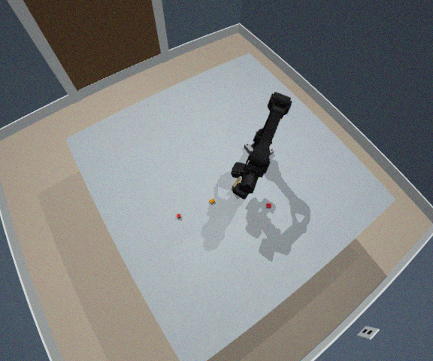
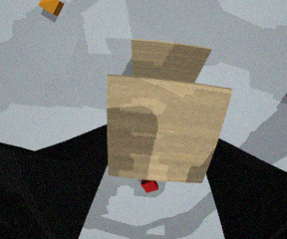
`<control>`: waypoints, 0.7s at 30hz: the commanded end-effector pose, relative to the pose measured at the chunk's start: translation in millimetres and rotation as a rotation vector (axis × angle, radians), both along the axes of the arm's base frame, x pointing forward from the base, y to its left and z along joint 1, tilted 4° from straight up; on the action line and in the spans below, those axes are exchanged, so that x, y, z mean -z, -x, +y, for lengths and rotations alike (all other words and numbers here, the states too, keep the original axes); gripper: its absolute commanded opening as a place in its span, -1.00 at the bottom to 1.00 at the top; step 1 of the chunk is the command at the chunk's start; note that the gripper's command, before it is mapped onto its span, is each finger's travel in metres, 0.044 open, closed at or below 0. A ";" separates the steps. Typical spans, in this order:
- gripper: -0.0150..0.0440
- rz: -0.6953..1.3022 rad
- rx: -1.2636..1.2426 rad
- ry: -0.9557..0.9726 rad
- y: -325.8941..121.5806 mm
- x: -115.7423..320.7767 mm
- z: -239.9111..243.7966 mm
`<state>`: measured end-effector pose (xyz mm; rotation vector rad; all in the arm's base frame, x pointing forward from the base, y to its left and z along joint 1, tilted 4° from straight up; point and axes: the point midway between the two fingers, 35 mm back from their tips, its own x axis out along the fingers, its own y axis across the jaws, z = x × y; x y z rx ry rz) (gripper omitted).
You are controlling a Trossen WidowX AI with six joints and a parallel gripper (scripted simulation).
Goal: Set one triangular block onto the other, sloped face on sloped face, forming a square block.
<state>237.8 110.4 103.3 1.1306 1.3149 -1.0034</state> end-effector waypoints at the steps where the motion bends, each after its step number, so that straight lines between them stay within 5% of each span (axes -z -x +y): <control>1: -0.49 0.009 -0.002 0.001 -0.3 12.4 -3.9; 21: -0.49 0.000 -0.006 -0.001 0.1 22.2 -8.5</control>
